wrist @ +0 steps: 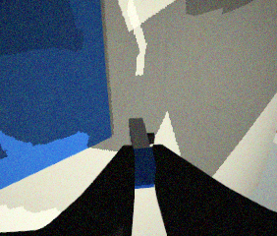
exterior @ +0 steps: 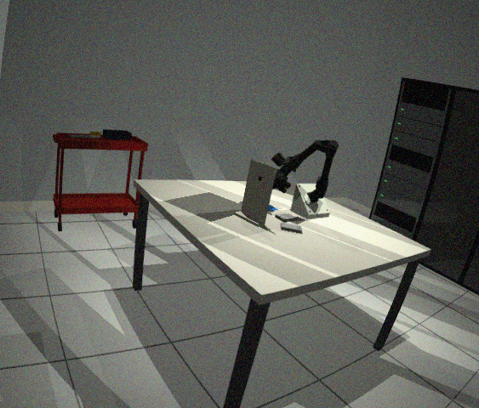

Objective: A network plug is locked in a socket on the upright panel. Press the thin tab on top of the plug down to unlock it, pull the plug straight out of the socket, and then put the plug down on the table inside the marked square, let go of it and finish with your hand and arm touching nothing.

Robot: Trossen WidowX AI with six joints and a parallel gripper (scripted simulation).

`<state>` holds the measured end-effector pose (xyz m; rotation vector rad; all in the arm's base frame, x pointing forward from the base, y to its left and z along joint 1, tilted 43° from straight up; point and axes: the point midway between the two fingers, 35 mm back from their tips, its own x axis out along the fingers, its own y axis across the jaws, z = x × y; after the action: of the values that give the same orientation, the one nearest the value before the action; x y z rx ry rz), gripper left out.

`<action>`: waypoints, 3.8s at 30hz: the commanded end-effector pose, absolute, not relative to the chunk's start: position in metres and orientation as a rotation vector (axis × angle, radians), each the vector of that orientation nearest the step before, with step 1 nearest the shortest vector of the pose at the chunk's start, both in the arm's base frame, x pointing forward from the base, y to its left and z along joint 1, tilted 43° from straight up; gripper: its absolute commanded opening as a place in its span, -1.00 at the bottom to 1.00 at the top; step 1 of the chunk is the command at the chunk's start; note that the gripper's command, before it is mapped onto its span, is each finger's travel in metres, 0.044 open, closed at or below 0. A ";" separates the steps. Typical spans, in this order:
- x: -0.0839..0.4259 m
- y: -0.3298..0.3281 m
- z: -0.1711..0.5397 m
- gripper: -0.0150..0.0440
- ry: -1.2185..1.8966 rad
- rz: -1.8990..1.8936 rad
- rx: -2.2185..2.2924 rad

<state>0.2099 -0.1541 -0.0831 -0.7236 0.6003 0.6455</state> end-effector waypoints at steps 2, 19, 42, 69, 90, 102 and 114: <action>0.201 -0.146 -0.089 -0.49 0.547 0.700 -0.679; 0.203 -0.136 -0.102 -0.49 0.542 0.705 -0.673; 0.206 -0.117 -0.123 -0.49 0.541 0.704 -0.672; 0.208 -0.105 -0.137 -0.49 0.539 0.703 -0.671; 0.208 -0.106 -0.136 0.04 0.542 0.703 -0.679; 0.199 -0.112 -0.127 0.04 0.544 0.703 -0.677; 0.190 -0.117 -0.117 0.04 0.543 0.704 -0.673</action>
<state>0.1920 -0.1148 -0.1204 -0.6673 0.5430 0.7031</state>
